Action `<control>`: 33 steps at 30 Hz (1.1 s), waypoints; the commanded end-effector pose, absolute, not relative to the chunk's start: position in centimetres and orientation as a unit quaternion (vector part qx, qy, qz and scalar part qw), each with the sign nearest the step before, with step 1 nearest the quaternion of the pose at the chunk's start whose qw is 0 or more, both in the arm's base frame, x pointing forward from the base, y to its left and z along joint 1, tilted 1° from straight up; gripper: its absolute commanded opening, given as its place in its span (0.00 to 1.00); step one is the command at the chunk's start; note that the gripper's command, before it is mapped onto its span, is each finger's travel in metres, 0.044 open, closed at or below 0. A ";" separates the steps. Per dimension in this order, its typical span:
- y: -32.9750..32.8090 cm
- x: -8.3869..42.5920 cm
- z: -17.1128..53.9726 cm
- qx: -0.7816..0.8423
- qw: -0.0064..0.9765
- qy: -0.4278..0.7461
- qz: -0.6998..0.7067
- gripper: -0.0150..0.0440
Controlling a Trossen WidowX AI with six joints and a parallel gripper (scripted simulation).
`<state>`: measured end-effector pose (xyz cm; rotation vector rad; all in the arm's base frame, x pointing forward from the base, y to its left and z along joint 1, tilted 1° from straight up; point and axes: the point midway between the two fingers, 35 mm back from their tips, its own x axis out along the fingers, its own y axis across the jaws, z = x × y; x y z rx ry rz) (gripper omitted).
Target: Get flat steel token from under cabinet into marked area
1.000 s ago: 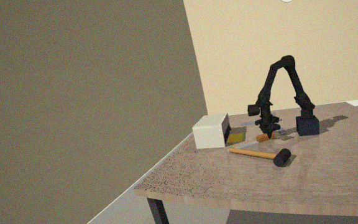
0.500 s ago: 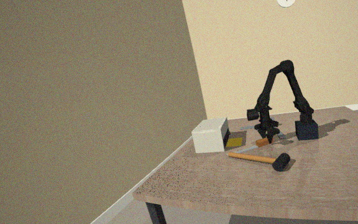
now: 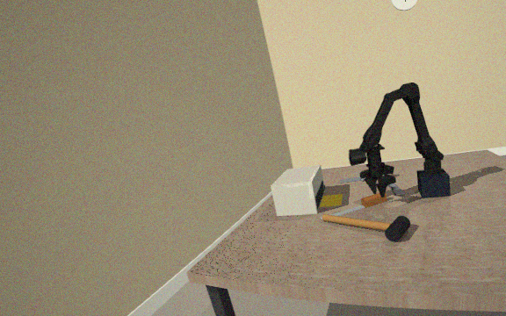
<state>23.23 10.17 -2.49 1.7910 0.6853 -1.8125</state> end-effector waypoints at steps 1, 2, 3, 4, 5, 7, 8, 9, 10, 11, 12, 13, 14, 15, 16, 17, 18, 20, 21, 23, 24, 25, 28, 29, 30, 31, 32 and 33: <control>10.3 23.5 -1.1 0.661 0.248 0.253 -0.661 0.71; 10.3 23.5 -0.8 0.661 0.248 0.253 -0.661 0.71; 10.3 23.5 -0.4 0.661 0.248 0.253 -0.661 0.71; 10.3 23.5 -0.1 0.661 0.248 0.252 -0.661 0.71; 10.3 23.5 0.3 0.661 0.248 0.252 -0.661 0.71; 10.3 23.5 0.9 0.662 0.248 0.252 -0.661 0.71; 10.3 23.5 1.2 0.662 0.248 0.252 -0.661 0.71; 10.3 23.5 1.6 0.662 0.248 0.252 -0.661 0.71; 10.3 23.5 1.9 0.662 0.247 0.252 -0.661 0.71; 10.3 23.5 2.2 0.662 0.247 0.252 -0.661 0.71; 10.3 23.5 2.5 0.662 0.247 0.252 -0.661 0.71; 10.3 23.5 2.6 0.662 0.247 0.252 -0.661 0.71; 10.3 23.5 2.6 0.662 0.247 0.252 -0.661 0.71; 10.3 23.5 2.6 0.662 0.248 0.252 -0.661 0.71; 10.3 23.5 2.6 0.661 0.248 0.253 -0.661 0.71; 10.3 23.5 2.6 0.661 0.250 0.254 -0.661 0.71; 10.3 23.5 2.6 0.660 0.251 0.256 -0.660 0.71; 10.2 23.5 2.6 0.659 0.255 0.260 -0.659 0.71; 10.2 23.5 2.6 0.658 0.257 0.262 -0.658 0.71; 10.2 23.5 2.6 0.656 0.262 0.267 -0.656 0.71; 10.2 23.5 2.6 0.655 0.265 0.269 -0.655 0.71; 10.2 23.5 2.6 0.654 0.267 0.272 -0.654 0.71; 10.2 23.5 2.6 0.651 0.275 0.280 -0.650 0.71; 10.2 23.5 2.6 0.649 0.278 0.282 -0.649 0.71; 10.2 23.5 2.6 0.648 0.280 0.285 -0.648 0.71; 10.2 23.5 2.6 0.647 0.283 0.287 -0.647 0.71; 10.2 23.5 2.6 0.646 0.285 0.290 -0.646 0.71; 10.2 23.5 2.6 0.645 0.288 0.292 -0.645 0.71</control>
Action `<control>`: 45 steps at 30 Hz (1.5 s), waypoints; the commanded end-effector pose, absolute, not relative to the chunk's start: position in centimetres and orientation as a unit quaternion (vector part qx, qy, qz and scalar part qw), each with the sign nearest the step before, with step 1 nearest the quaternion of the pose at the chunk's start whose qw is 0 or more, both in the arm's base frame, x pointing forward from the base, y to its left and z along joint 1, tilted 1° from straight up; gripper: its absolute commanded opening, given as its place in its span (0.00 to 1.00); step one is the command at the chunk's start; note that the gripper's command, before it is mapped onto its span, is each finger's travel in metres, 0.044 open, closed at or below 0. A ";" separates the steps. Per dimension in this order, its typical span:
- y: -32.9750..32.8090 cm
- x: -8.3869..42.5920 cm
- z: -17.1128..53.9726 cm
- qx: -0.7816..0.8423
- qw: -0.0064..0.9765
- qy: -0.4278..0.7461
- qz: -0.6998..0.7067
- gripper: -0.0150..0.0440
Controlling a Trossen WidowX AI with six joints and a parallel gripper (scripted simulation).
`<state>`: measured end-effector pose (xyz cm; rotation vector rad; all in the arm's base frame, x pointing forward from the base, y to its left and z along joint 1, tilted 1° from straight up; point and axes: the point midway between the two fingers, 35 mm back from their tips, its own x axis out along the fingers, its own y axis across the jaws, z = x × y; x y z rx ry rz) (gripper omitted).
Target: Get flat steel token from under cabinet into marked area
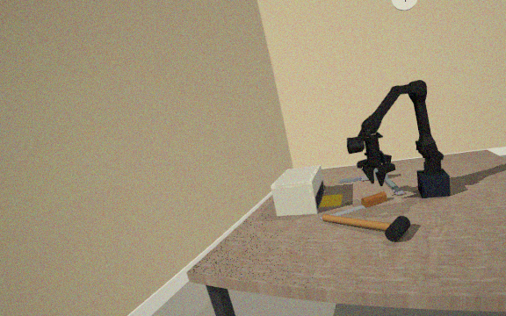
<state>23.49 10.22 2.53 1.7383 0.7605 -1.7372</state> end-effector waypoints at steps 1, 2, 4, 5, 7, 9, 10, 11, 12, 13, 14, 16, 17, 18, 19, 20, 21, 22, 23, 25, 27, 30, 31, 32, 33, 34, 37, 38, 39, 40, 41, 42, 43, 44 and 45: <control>10.2 23.5 2.6 0.644 0.290 0.295 -0.643 0.71; 10.2 23.5 2.6 0.643 0.293 0.297 -0.642 0.71; 10.2 23.5 2.6 0.640 0.298 0.302 -0.640 0.71; 10.2 23.5 2.6 0.639 0.300 0.305 -0.639 0.71; 10.2 23.5 2.6 0.637 0.305 0.310 -0.636 0.71; 10.2 23.5 2.6 0.635 0.310 0.315 -0.634 0.71; 10.2 23.5 2.6 0.633 0.313 0.317 -0.633 0.71; 10.2 23.5 2.6 0.632 0.315 0.320 -0.632 0.71; 10.2 23.5 2.6 0.631 0.318 0.322 -0.630 0.71; 10.2 23.5 2.6 0.630 0.320 0.325 -0.629 0.71; 10.2 23.5 2.6 0.628 0.323 0.327 -0.628 0.71; 10.2 23.5 2.6 0.626 0.327 0.332 -0.625 0.71; 10.2 23.5 2.6 0.625 0.330 0.334 -0.624 0.71; 10.2 23.5 2.6 0.623 0.332 0.337 -0.623 0.71; 10.2 23.5 2.6 0.622 0.335 0.339 -0.621 0.71; 10.2 23.5 2.6 0.621 0.337 0.342 -0.620 0.71; 10.2 23.5 2.6 0.619 0.340 0.344 -0.619 0.71; 10.2 23.5 2.6 0.618 0.342 0.347 -0.617 0.71; 10.2 23.5 2.6 0.617 0.344 0.349 -0.616 0.71; 10.2 23.5 2.6 0.614 0.349 0.354 -0.613 0.71; 10.2 23.5 2.6 0.611 0.354 0.359 -0.610 0.71; 10.2 23.5 2.6 0.607 0.361 0.366 -0.606 0.71; 10.2 23.5 2.6 0.606 0.364 0.368 -0.605 0.71; 10.2 23.5 2.6 0.604 0.366 0.370 -0.603 0.71; 10.2 23.5 2.6 0.603 0.368 0.373 -0.602 0.71; 10.2 23.5 2.6 0.601 0.371 0.375 -0.600 0.71; 10.2 23.5 2.6 0.597 0.378 0.382 -0.596 0.71; 10.2 23.5 2.6 0.595 0.380 0.385 -0.594 0.71; 10.2 23.5 2.6 0.594 0.382 0.387 -0.593 0.71; 10.2 23.5 2.6 0.592 0.385 0.389 -0.591 0.71; 10.2 23.5 2.6 0.591 0.387 0.391 -0.590 0.71; 10.2 23.5 2.6 0.589 0.389 0.394 -0.588 0.71; 10.2 23.5 2.6 0.588 0.392 0.396 -0.587 0.71; 10.2 23.5 2.6 0.586 0.394 0.398 -0.585 0.71; 10.2 23.5 2.6 0.585 0.396 0.401 -0.584 0.71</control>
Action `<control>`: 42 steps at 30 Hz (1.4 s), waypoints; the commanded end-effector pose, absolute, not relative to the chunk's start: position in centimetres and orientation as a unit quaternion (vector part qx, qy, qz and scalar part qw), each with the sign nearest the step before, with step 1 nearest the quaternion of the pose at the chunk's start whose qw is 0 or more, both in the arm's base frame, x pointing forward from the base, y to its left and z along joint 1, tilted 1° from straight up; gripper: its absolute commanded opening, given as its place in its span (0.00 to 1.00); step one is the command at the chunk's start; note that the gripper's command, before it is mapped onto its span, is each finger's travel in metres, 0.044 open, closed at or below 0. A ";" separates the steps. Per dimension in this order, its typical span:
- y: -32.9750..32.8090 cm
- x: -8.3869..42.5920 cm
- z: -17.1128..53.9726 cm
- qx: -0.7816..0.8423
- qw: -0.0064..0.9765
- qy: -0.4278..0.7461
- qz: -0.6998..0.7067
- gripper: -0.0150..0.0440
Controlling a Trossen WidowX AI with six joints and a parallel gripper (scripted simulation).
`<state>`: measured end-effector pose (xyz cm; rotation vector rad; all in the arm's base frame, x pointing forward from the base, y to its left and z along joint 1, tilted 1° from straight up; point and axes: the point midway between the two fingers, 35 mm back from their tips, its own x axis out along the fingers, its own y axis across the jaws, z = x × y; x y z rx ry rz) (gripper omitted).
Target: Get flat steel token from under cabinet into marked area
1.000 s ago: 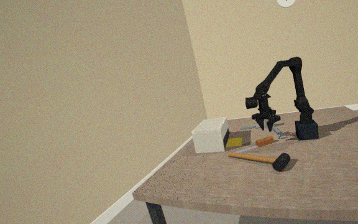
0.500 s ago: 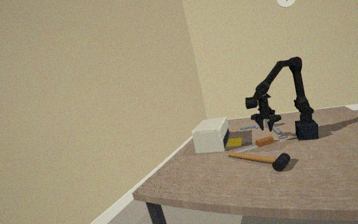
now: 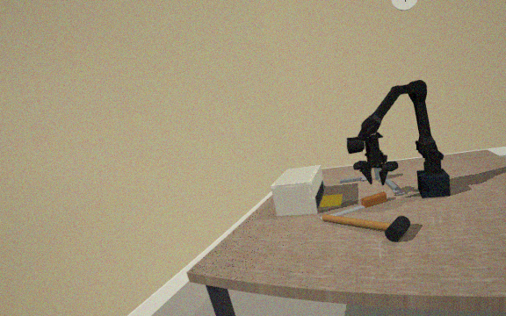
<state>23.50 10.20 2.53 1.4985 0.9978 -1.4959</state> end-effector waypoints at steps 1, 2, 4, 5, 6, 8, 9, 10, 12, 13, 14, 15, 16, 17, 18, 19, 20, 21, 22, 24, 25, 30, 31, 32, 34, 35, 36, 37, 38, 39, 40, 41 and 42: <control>10.2 23.5 2.6 0.583 0.398 0.403 -0.582 0.71; 10.2 23.5 2.6 0.582 0.401 0.405 -0.580 0.71; 10.2 23.5 2.6 0.579 0.405 0.410 -0.577 0.71; 10.2 23.5 2.6 0.577 0.408 0.412 -0.576 0.71; 10.2 23.5 2.6 0.575 0.410 0.414 -0.574 0.71; 10.2 23.5 2.6 0.572 0.414 0.419 -0.571 0.71; 10.2 23.5 2.6 0.571 0.417 0.421 -0.569 0.71; 10.2 23.5 2.6 0.569 0.419 0.423 -0.567 0.71; 10.2 23.5 2.6 0.566 0.423 0.428 -0.564 0.71; 10.2 23.5 2.6 0.564 0.425 0.430 -0.562 0.71; 10.2 23.5 2.6 0.562 0.428 0.432 -0.561 0.71; 10.2 23.5 2.6 0.561 0.430 0.434 -0.559 0.71; 10.2 23.5 2.6 0.559 0.432 0.436 -0.557 0.71; 10.2 23.5 2.6 0.557 0.434 0.439 -0.556 0.71; 10.2 23.5 2.6 0.556 0.436 0.441 -0.554 0.71; 10.2 23.5 2.6 0.554 0.438 0.443 -0.552 0.71; 10.2 23.5 2.6 0.552 0.441 0.445 -0.550 0.71; 10.2 23.5 2.6 0.550 0.443 0.447 -0.549 0.71; 10.2 23.5 2.6 0.549 0.445 0.449 -0.547 0.71; 10.2 23.5 2.6 0.545 0.449 0.454 -0.543 0.71; 10.2 23.5 2.6 0.543 0.451 0.456 -0.542 0.71; 10.2 23.5 2.6 0.534 0.462 0.466 -0.533 0.71; 10.2 23.5 2.6 0.533 0.464 0.468 -0.531 0.71; 10.2 23.5 2.6 0.531 0.466 0.470 -0.529 0.71; 10.2 23.5 2.6 0.527 0.470 0.474 -0.525 0.71; 10.2 23.5 2.6 0.525 0.472 0.476 -0.523 0.71; 10.2 23.5 2.6 0.523 0.474 0.479 -0.522 0.71; 10.2 23.5 2.6 0.522 0.476 0.481 -0.520 0.71; 10.2 23.5 2.6 0.520 0.478 0.483 -0.518 0.71; 10.2 23.5 2.6 0.518 0.480 0.485 -0.516 0.71; 10.2 23.5 2.6 0.516 0.482 0.487 -0.514 0.71; 10.2 23.5 2.6 0.514 0.484 0.489 -0.512 0.71; 10.2 23.5 2.6 0.512 0.486 0.491 -0.510 0.71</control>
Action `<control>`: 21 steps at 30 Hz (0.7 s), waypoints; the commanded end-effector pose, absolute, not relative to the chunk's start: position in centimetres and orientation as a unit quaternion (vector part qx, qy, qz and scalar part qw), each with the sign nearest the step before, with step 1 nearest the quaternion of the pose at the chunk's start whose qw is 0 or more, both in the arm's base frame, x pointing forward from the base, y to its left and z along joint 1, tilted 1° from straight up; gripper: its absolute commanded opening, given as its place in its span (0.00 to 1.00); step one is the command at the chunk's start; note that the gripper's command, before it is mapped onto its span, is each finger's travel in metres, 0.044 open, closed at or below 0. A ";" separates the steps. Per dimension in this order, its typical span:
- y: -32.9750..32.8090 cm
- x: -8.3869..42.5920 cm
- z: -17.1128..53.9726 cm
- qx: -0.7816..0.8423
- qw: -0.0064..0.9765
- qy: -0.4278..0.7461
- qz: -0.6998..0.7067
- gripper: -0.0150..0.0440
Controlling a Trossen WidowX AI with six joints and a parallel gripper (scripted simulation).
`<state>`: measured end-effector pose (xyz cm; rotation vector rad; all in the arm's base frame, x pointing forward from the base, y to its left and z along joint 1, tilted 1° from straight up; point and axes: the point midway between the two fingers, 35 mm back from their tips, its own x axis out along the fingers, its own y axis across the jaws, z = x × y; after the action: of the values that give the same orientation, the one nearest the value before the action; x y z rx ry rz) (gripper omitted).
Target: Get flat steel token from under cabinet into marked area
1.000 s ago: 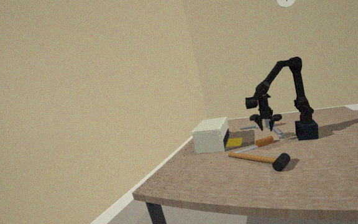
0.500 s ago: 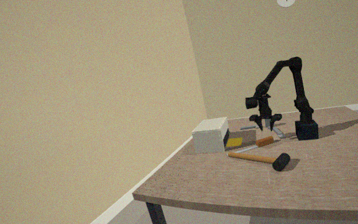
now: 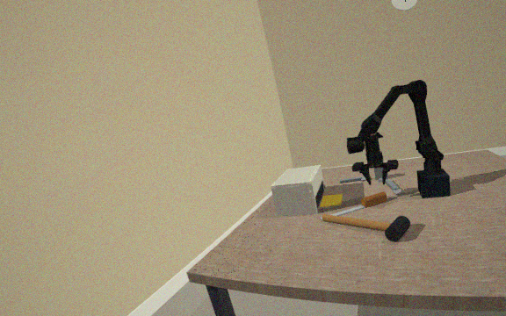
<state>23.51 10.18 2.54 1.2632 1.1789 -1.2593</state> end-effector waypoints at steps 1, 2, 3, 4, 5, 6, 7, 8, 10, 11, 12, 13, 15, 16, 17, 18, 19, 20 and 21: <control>10.2 23.5 2.6 0.510 0.488 0.493 -0.508 0.71; 10.2 23.5 2.6 0.508 0.490 0.495 -0.506 0.71; 10.2 23.5 2.6 0.506 0.492 0.497 -0.504 0.71; 10.2 23.5 2.6 0.505 0.494 0.499 -0.502 0.71; 10.2 23.5 2.6 0.503 0.496 0.500 -0.501 0.71; 10.2 23.5 2.6 0.501 0.498 0.502 -0.499 0.71; 10.2 23.5 2.6 0.499 0.500 0.504 -0.497 0.71; 10.2 23.5 2.6 0.497 0.502 0.506 -0.495 0.71; 10.2 23.5 2.6 0.493 0.506 0.510 -0.491 0.71; 10.2 23.5 2.6 0.491 0.508 0.512 -0.489 0.71; 10.2 23.5 2.6 0.489 0.510 0.514 -0.487 0.71; 10.2 23.5 2.6 0.487 0.512 0.516 -0.485 0.71; 10.2 23.5 2.6 0.483 0.516 0.520 -0.481 0.71; 10.2 23.5 2.6 0.481 0.518 0.522 -0.479 0.71; 10.2 23.5 2.6 0.479 0.519 0.523 -0.476 0.71; 10.2 23.5 2.6 0.477 0.521 0.525 -0.474 0.71; 10.2 23.5 2.6 0.475 0.523 0.527 -0.472 0.71; 10.2 23.5 2.6 0.473 0.525 0.529 -0.470 0.71; 10.2 23.5 2.6 0.471 0.527 0.531 -0.468 0.71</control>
<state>23.52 10.18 2.54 1.1422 1.2556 -1.1378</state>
